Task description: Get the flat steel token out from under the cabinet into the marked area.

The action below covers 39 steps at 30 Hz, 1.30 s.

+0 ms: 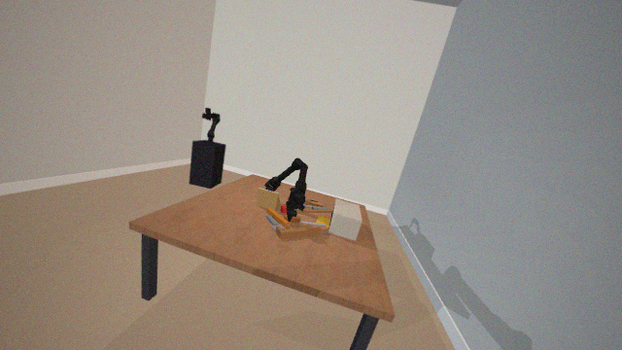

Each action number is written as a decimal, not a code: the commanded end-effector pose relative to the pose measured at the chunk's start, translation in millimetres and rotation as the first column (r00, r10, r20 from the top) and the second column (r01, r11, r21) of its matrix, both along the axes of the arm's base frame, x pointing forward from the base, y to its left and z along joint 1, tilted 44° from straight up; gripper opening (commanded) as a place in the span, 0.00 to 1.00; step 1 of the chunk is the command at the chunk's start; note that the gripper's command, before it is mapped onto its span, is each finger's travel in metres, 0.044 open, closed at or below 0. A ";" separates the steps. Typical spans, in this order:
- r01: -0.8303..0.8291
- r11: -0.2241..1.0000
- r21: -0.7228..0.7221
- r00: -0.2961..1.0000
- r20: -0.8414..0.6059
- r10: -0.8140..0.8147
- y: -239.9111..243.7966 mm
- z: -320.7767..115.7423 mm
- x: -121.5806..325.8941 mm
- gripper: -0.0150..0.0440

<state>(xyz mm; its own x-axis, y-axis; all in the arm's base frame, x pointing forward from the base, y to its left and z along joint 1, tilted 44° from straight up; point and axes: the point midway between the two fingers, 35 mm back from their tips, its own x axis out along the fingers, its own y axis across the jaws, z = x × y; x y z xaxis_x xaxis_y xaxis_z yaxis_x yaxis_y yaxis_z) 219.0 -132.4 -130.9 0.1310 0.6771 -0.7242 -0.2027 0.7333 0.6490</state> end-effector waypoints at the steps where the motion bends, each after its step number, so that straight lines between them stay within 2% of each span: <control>1: 0.001 1.000 -0.002 1.000 0.000 -0.001 -0.2 0.1 0.0 0.71; 8: 0.002 1.000 -0.002 1.000 -0.001 -0.002 2.0 -2.8 -1.2 0.71; 13: -0.001 1.000 -0.003 1.000 0.002 0.001 0.6 -1.1 -0.2 0.49; 21: -0.001 1.000 -0.003 1.000 0.002 0.001 0.6 -1.1 -0.2 0.40; 24: -0.001 1.000 -0.003 1.000 0.002 0.001 0.6 -1.1 -0.2 0.27; 39: 0.000 1.000 -0.002 1.000 0.002 0.000 1.5 3.0 18.6 0.25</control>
<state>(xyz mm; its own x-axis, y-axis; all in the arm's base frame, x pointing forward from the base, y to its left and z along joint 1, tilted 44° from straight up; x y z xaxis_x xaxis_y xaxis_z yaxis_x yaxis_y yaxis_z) 230.0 -130.5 -129.4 0.1307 0.6774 -0.7239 -0.2008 0.7331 0.6498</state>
